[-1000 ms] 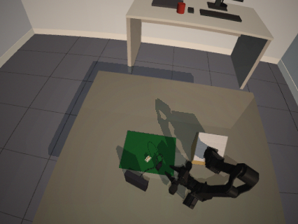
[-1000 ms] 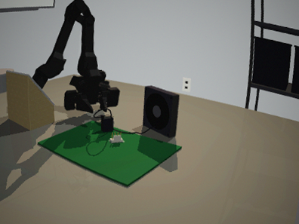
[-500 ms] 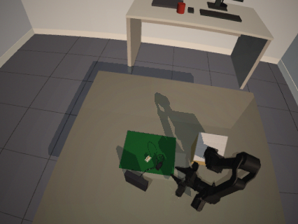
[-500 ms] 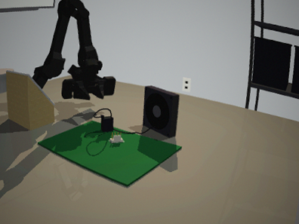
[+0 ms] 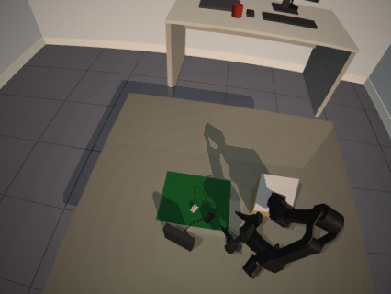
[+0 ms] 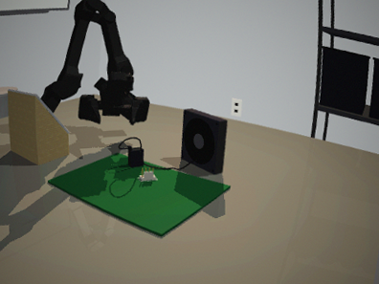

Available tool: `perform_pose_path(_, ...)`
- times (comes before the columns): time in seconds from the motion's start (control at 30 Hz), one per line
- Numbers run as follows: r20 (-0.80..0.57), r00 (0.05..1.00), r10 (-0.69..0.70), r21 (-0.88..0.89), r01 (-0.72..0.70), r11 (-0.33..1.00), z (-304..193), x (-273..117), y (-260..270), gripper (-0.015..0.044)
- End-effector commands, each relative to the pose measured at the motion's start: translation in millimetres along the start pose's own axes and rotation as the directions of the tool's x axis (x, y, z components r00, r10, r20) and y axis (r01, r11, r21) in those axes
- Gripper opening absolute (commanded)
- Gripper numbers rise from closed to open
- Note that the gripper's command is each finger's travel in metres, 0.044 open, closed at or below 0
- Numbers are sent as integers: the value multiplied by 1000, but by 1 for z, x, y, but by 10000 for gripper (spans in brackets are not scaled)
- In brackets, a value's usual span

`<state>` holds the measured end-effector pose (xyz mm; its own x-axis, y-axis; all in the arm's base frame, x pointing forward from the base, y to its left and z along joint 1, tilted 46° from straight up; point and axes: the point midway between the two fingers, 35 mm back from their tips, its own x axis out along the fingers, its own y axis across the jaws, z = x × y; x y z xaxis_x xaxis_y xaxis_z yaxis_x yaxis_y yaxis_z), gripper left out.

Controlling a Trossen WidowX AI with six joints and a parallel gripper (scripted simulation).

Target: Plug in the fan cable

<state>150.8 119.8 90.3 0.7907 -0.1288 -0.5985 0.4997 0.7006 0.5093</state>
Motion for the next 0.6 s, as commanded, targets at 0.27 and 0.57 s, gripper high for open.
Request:
perform_pose_path(0.27, -317, 750, -581, 30, 620, 784, 12, 24, -16, 440)
perform_pose_path(0.57, -720, 392, -573, 76, 865, 496, 34, 35, -1, 440)
